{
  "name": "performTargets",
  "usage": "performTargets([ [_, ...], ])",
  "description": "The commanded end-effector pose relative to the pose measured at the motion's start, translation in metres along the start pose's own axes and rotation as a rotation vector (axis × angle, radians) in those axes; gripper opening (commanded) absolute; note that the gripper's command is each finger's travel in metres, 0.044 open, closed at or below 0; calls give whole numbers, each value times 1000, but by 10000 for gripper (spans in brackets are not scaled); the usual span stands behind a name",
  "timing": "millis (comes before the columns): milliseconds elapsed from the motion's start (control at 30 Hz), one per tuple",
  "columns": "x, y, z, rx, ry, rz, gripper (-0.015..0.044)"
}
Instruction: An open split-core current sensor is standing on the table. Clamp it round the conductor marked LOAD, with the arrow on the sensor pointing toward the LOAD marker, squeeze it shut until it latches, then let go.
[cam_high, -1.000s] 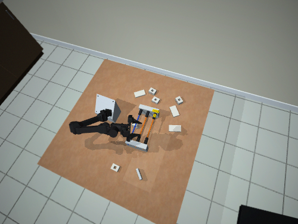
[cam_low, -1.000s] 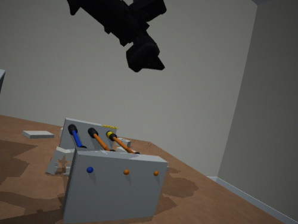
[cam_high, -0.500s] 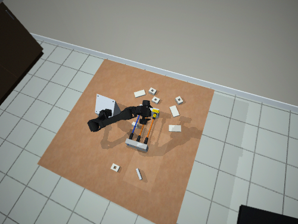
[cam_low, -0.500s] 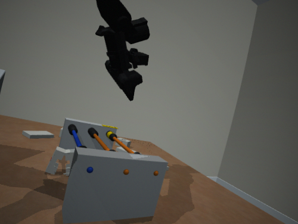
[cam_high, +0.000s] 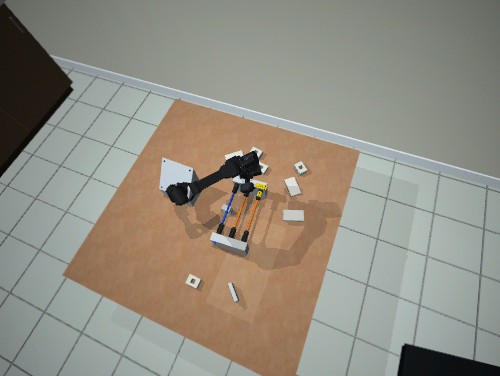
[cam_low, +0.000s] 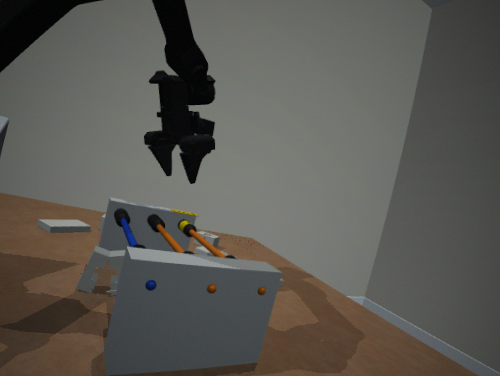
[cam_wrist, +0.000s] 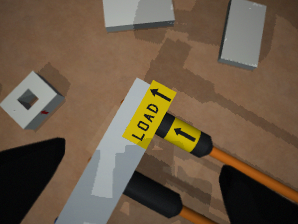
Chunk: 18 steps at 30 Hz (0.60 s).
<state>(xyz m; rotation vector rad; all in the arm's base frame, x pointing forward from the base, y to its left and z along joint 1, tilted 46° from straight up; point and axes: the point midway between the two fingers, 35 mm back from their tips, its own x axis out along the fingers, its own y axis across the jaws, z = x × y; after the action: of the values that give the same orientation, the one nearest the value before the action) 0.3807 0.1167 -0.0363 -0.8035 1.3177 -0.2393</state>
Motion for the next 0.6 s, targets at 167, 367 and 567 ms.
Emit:
performTargets([
  [167,0,0,2,0,-1,-10,440],
  [367,-1,-1,0,4,1,-11,414],
  [567,-2,-38,-58,132,49,-52,283],
])
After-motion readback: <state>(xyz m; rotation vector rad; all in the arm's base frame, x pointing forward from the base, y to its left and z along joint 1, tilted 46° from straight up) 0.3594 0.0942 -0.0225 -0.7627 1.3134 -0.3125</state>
